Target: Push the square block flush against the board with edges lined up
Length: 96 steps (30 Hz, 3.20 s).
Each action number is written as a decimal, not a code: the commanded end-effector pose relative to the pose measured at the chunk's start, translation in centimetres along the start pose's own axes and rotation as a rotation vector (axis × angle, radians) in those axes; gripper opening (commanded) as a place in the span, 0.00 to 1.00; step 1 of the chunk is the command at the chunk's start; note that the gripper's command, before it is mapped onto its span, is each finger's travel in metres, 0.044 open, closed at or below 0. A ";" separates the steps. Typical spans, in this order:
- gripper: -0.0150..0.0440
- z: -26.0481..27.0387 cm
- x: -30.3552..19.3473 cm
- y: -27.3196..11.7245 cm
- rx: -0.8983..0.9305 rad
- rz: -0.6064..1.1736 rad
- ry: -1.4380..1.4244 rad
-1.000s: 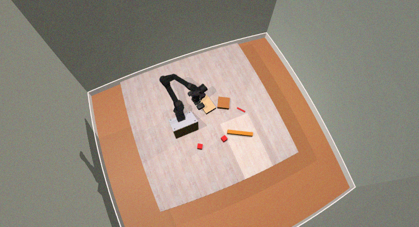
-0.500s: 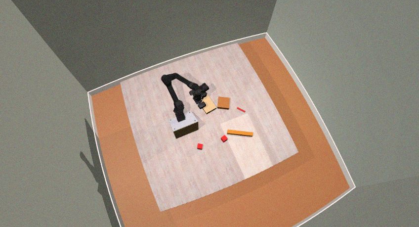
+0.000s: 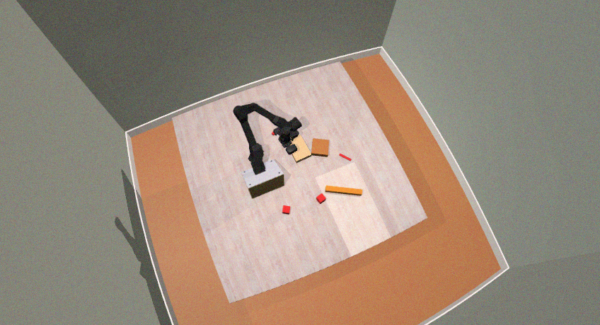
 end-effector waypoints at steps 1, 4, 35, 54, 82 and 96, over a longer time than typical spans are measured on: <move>0.25 0.0 0.6 0.0 0.000 -0.002 -0.008; 0.25 0.0 0.9 0.0 0.000 -0.002 -0.008; 0.25 -0.2 4.3 -0.1 -0.001 -0.004 -0.009; 0.25 -0.6 6.3 -0.1 -0.001 -0.005 -0.010; 0.25 -0.7 4.7 0.0 -0.001 -0.004 -0.010; 0.25 -0.8 2.5 0.2 -0.001 -0.003 -0.008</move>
Point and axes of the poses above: the point midway between the two fingers, 35 mm back from their tips, its own y axis out along the fingers, its own z axis across the jaws, x = y × z, the point moved 9 cm from there along -y, back along the fingers, and after that the axes turned 2 degrees about y, right-handed, at the moved point
